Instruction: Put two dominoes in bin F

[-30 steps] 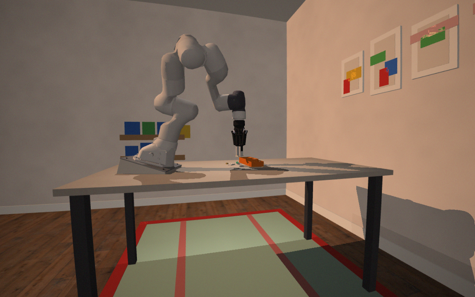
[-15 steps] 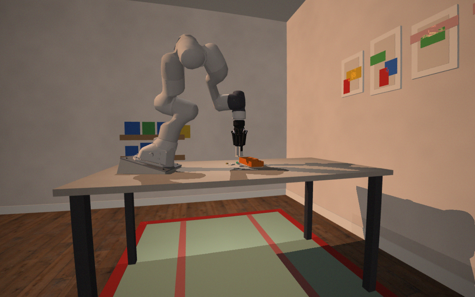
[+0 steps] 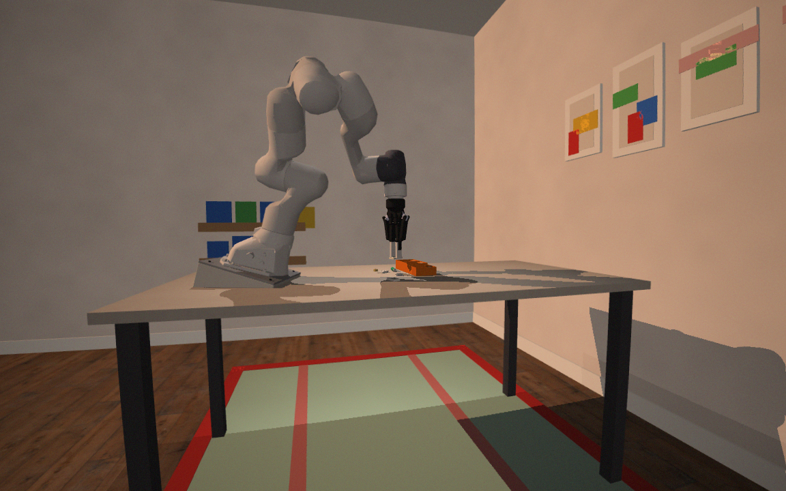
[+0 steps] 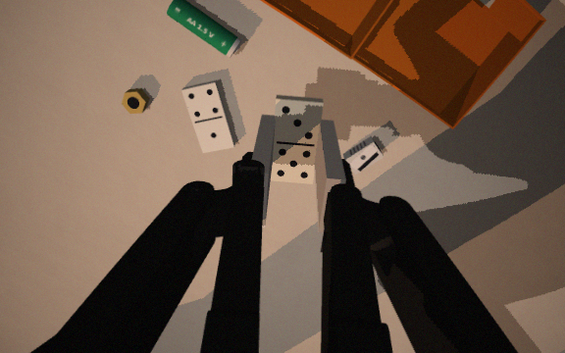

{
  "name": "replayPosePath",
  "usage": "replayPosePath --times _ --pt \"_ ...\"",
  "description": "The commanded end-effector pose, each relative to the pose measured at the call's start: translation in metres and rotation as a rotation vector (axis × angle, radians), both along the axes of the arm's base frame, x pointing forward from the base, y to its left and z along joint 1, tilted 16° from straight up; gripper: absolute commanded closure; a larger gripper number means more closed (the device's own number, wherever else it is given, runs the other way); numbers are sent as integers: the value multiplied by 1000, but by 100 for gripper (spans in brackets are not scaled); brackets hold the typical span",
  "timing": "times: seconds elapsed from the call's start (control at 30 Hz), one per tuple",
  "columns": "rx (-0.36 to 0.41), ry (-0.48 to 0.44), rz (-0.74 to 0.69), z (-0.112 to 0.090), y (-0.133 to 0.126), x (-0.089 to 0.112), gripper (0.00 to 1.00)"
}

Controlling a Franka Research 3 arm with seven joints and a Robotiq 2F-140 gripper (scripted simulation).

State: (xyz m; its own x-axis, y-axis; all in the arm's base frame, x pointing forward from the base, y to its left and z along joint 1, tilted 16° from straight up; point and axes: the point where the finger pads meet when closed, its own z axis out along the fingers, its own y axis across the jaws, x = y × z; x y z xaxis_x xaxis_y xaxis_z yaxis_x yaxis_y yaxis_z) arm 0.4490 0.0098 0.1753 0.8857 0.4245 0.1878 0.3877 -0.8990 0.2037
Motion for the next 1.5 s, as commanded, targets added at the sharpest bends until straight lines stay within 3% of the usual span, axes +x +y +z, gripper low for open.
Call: replayPosePath --times 0.0,0.13,0.43,0.57,1.47 --pt "-1 2 4 1 2 6 87" --pt "-47 21 178 6 11 28 87" --pt "-94 20 322 17 30 77 87" --pt "-112 20 379 18 33 85 87" --pt "-198 59 776 18 29 83 87"
